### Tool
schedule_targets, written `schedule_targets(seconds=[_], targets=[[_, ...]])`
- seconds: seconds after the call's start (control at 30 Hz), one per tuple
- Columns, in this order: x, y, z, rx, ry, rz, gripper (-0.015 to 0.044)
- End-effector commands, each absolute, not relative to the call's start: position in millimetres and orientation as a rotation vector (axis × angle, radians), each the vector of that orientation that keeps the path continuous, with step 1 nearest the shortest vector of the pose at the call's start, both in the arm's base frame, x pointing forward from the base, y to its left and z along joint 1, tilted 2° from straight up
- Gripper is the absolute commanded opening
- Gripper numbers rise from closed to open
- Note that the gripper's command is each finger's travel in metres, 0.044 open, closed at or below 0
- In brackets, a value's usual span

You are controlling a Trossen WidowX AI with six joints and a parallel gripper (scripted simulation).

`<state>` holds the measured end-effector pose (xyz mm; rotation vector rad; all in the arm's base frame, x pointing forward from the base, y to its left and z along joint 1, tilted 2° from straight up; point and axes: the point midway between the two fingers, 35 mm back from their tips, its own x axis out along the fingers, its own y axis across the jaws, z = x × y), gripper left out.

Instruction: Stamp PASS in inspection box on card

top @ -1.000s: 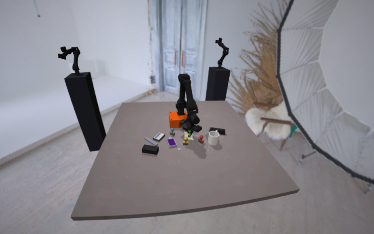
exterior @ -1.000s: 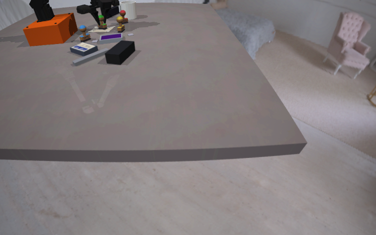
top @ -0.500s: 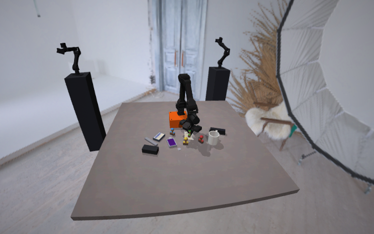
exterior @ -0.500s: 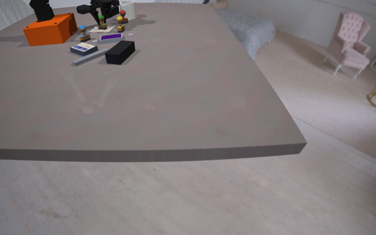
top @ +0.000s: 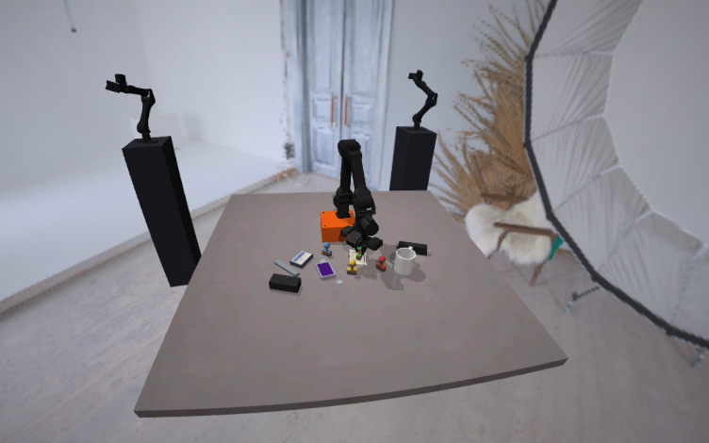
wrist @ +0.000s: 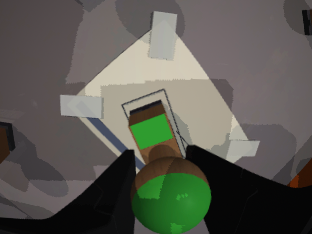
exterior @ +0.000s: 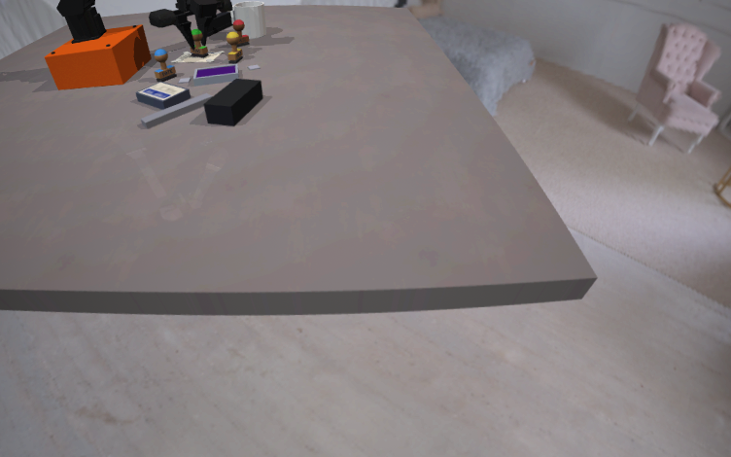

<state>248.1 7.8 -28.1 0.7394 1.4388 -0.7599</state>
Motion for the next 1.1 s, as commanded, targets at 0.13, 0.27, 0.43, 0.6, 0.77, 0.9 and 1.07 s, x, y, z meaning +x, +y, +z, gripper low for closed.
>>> schedule_targets(seconds=[0.13, 0.27, 0.43, 0.6, 0.77, 0.9, 1.07], targets=[[248.9, 7.2, -28.1, 0.739, 1.433, -0.763, 0.0000], [248.9, 7.2, -28.1, 0.739, 1.433, -0.763, 0.0000], [248.9, 7.2, -27.8, 0.739, 1.433, -0.763, 0.0000], [249.0, 7.3, -25.5, 0.739, 1.433, -0.763, 0.0000], [249.1, 7.3, -23.1, 0.739, 1.433, -0.762, 0.0000], [249.1, 7.4, -21.1, 0.739, 1.433, -0.762, 0.0000], [249.1, 7.4, -19.0, 0.739, 1.433, -0.762, 0.0000]])
